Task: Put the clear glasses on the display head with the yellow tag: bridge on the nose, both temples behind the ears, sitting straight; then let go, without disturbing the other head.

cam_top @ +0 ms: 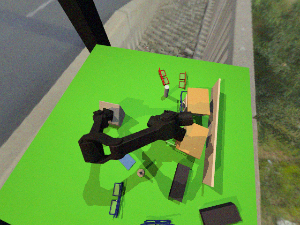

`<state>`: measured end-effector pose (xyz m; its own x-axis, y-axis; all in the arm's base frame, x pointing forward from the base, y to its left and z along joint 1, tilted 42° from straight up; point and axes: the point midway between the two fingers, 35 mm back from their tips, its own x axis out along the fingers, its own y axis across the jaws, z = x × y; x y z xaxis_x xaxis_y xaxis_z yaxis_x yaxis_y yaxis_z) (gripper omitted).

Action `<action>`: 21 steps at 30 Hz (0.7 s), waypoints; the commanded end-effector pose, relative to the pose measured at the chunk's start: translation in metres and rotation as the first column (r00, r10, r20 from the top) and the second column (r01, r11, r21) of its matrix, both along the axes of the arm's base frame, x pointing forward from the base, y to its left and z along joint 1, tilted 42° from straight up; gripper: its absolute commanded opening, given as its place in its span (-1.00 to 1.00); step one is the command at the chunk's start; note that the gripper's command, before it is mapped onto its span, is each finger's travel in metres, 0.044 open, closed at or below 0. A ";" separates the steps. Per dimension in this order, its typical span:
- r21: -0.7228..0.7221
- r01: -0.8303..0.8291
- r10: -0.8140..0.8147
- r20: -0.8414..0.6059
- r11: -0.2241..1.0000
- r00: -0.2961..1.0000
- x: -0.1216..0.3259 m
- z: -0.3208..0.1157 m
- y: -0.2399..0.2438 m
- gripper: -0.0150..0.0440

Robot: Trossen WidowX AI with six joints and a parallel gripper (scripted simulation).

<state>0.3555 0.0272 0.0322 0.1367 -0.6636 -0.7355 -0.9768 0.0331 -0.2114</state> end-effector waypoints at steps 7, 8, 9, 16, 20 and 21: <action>-0.006 -0.005 0.005 -0.001 1.000 1.000 0.016 0.003 -0.001 -0.49; -0.006 -0.005 0.005 -0.001 1.000 1.000 0.018 0.003 -0.001 -0.49; -0.006 -0.005 0.005 -0.001 1.000 1.000 0.019 0.003 -0.001 -0.49; -0.006 -0.005 0.005 0.000 1.000 1.000 0.029 0.004 -0.002 -0.49; -0.006 -0.005 0.005 0.000 1.000 1.000 0.035 0.005 -0.003 -0.49; -0.006 -0.005 0.005 0.000 1.000 1.000 0.036 0.005 -0.003 -0.49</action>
